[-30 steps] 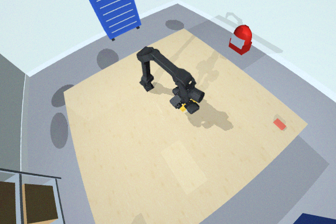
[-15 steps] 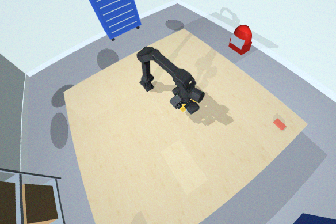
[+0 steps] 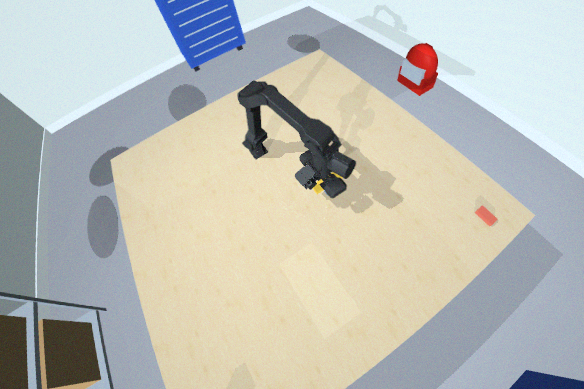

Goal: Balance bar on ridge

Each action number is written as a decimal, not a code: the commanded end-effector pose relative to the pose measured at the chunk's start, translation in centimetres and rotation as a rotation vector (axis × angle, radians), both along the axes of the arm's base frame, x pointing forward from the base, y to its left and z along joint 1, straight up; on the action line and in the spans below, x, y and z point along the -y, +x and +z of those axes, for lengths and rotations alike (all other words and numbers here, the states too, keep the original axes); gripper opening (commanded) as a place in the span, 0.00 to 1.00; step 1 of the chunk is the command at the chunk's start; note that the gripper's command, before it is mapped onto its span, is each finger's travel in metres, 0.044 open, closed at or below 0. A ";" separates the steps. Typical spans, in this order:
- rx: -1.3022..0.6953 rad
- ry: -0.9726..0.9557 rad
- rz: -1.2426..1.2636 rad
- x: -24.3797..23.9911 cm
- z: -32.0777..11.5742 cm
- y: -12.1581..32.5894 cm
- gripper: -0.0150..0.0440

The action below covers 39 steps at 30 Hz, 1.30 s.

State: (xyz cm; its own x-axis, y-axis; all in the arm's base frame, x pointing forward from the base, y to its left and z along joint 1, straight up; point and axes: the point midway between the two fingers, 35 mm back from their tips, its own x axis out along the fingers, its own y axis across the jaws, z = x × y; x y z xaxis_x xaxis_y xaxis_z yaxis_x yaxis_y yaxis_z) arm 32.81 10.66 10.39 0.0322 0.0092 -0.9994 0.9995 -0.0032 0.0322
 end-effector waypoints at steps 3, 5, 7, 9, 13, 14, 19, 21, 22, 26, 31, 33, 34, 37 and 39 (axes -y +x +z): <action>0.000 0.000 0.000 0.0 0.0 0.0 0.54; 0.000 0.000 0.000 0.0 0.0 0.0 0.54; 0.000 0.000 0.000 0.0 0.0 0.0 0.54; 0.000 0.000 0.000 0.0 0.0 0.0 0.55; 0.000 0.000 0.000 0.0 0.0 0.0 0.55; 0.000 0.000 0.000 0.0 0.0 0.0 0.55; 0.000 0.000 0.000 0.0 0.0 0.0 0.57; 0.000 0.000 0.000 0.0 0.0 0.0 0.57; 0.000 0.000 0.000 0.0 0.0 0.0 0.57; 0.000 0.000 0.000 0.0 0.0 0.0 0.57; 0.000 0.000 0.000 0.0 0.0 0.0 0.66; 0.000 0.000 0.000 0.0 0.0 0.0 0.75; 0.000 0.000 0.000 0.0 0.0 0.0 0.79; 0.000 0.000 0.000 0.0 0.0 0.0 0.92; 0.000 0.000 0.000 0.0 0.0 0.0 1.00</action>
State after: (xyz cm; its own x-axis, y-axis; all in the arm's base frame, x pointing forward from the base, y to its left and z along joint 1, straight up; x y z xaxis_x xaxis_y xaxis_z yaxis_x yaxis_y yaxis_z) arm 32.82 10.66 10.39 0.0329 0.0090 -0.9994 0.9995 -0.0034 0.0328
